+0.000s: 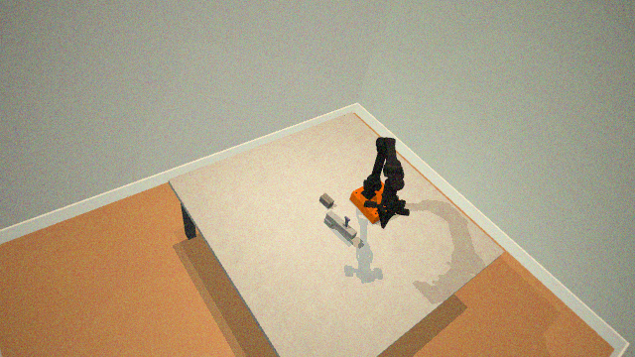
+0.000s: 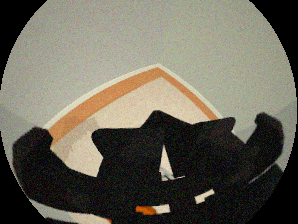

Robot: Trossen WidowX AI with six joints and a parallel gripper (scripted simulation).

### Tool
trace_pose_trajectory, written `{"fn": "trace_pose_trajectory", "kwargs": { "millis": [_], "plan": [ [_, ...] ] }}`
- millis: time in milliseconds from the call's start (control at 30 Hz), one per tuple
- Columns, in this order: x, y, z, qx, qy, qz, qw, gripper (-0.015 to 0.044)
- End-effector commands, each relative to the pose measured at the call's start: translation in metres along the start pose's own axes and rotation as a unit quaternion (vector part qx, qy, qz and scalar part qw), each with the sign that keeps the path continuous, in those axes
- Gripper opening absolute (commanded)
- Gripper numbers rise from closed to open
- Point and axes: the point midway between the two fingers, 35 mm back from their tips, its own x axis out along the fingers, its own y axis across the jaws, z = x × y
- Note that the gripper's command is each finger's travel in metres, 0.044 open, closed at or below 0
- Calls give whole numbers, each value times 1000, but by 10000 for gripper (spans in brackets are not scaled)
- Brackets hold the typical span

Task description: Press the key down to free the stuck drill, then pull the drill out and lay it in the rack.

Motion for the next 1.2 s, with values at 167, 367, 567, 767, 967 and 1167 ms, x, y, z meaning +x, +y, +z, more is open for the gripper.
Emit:
{"fn": "trace_pose_trajectory", "kwargs": {
  "millis": [167, 367, 567, 767, 967, 1167],
  "plan": [
    [24, -55, -136, 170, 234, -55, 956, 0],
    [4, -75, -227, 305, 381, -99, 867, 0],
    [-11, -78, -259, 360, 435, -117, 817, 0],
    [-9, -79, -256, 355, 429, -117, 823, 0],
    [-6, -77, -265, 360, 434, -117, 818, 0],
    [-3, -75, -272, 360, 435, -117, 817, 0]
  ]
}}
